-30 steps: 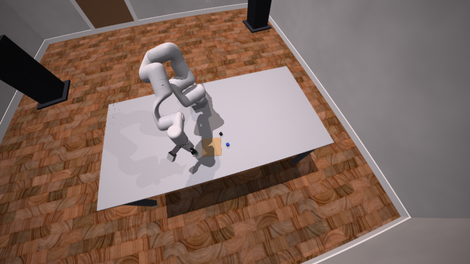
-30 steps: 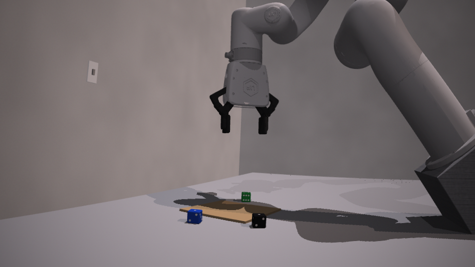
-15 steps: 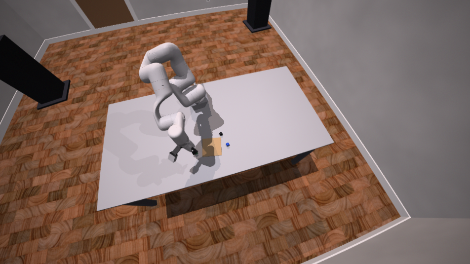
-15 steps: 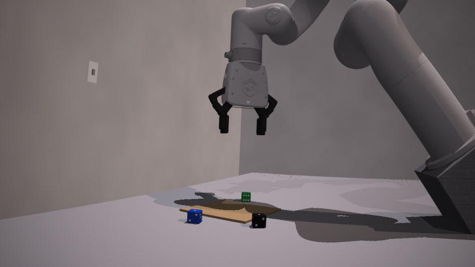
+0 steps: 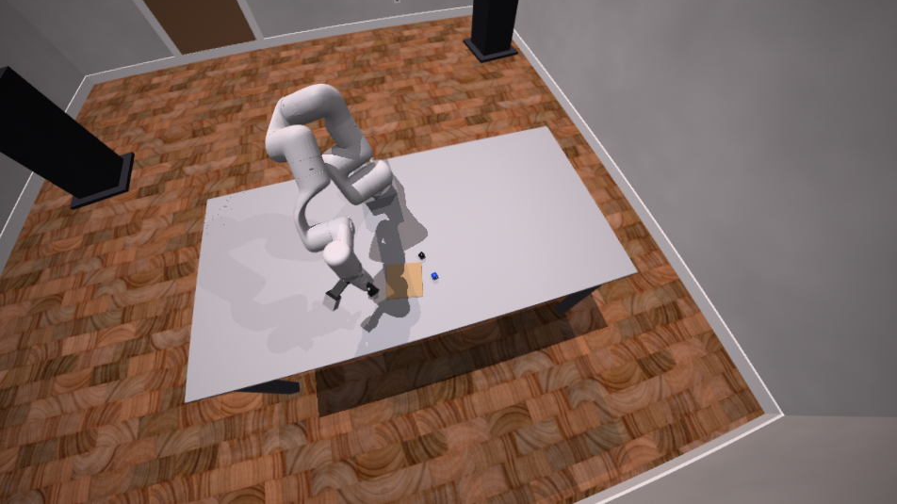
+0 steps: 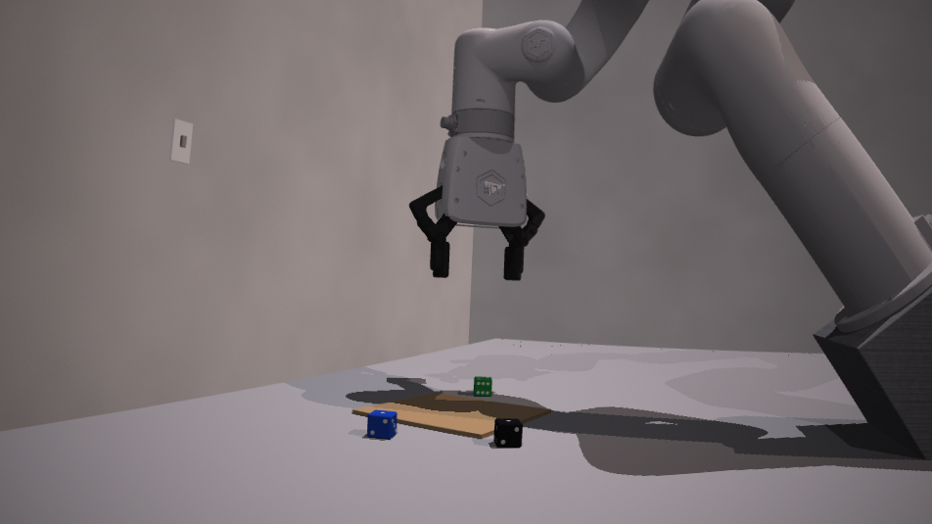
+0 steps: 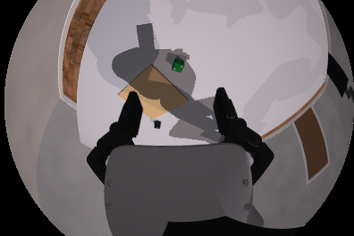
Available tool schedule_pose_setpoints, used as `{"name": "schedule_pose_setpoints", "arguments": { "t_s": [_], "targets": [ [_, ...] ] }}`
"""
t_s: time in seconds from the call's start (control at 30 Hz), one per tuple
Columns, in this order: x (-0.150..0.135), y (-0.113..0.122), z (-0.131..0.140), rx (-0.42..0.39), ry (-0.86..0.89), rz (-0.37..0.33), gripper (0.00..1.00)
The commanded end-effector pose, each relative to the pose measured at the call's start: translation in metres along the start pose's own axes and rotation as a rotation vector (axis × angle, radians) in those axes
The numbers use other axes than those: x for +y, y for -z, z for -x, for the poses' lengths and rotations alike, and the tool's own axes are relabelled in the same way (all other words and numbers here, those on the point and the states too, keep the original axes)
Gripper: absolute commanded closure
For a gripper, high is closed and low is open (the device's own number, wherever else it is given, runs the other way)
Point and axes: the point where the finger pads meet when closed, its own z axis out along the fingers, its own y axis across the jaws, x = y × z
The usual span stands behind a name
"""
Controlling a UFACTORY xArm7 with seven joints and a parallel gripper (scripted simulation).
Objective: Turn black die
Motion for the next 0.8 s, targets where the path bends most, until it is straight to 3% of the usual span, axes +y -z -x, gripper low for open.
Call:
{"name": "schedule_pose_setpoints", "arguments": {
  "t_s": [0.0, 0.3, 0.77],
  "targets": [
    [-0.001, -0.022, -0.004, 0.006, -0.001, -0.002, 0.0],
    [-0.002, -0.085, -0.005, 0.006, -0.001, -0.002, 0.0],
    [-0.002, -0.091, -0.005, 0.006, -0.001, -0.002, 0.0]
  ]
}}
